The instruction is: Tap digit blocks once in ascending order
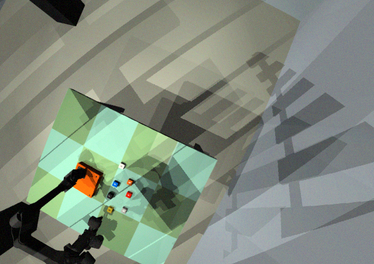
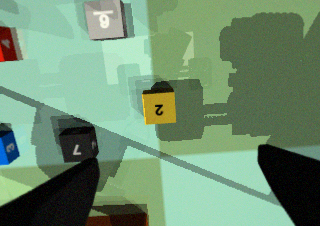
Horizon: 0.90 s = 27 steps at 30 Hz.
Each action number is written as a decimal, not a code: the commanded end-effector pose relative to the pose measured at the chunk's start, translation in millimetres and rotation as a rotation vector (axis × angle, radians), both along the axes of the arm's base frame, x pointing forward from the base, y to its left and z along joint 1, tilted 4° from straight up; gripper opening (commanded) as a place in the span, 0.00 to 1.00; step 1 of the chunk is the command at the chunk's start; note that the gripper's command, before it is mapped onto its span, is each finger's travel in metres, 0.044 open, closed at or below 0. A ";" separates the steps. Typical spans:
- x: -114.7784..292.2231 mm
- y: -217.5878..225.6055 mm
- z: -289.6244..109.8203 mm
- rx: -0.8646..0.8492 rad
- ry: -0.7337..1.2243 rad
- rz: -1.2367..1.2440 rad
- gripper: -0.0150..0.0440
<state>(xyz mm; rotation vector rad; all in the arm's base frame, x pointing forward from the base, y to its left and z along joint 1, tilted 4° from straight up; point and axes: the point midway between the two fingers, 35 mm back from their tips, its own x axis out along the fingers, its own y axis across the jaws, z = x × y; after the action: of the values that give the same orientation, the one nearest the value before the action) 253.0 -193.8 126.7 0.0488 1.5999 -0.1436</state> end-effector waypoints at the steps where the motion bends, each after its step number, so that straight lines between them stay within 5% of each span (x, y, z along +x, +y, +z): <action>1: -1.2 -0.5 -0.7 -0.001 0.006 -0.006 0.93; 10: -1.4 2.4 -0.6 -0.001 0.006 -0.006 0.93; 17: -26.0 93.4 -5.4 0.007 0.008 -0.006 0.93; 27: -27.2 95.7 -5.8 0.007 0.009 -0.006 0.93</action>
<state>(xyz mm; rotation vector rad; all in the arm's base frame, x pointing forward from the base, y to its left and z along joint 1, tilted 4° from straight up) 227.6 -101.2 121.7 0.0542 1.6109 -0.1405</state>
